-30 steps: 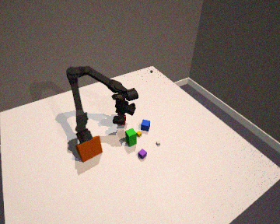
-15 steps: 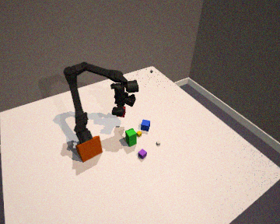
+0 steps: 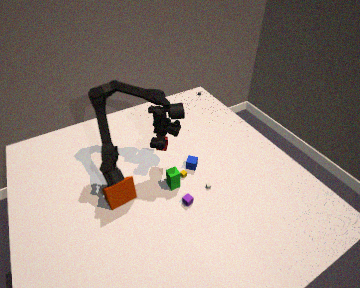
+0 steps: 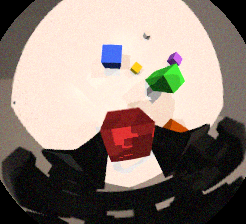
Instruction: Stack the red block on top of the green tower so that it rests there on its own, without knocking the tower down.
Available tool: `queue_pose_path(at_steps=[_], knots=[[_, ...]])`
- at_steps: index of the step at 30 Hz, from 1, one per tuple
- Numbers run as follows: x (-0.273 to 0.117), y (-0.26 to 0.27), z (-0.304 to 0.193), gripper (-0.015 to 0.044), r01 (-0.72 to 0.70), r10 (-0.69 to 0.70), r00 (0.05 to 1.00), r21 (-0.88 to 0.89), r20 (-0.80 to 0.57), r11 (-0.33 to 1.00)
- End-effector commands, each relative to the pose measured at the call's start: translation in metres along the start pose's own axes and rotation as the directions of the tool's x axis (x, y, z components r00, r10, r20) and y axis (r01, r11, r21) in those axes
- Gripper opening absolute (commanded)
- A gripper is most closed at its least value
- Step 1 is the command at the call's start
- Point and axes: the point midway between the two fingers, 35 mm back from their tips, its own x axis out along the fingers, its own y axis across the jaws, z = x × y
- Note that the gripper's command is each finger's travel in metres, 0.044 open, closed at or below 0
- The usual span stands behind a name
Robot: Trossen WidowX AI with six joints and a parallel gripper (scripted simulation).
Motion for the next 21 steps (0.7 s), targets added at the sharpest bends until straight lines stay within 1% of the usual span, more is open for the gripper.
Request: queue_pose_path(at_steps=[1, 9, 17, 21], knots=[[-0.001, -0.019, 0.017, 0.0000, 0.008, -0.008, 1.000, 0.008, 0.007, 1.000], [-0.003, -0.066, 0.047, 0.0000, 0.012, -0.012, 1.000, 0.009, 0.010, 1.000], [-0.001, -0.113, 0.066, 0.0000, 0.007, -0.007, 1.000, 0.006, 0.003, 1.000], [0.000, -0.120, 0.069, 0.0000, 0.005, -0.005, 1.000, 0.005, 0.001, 1.000]])
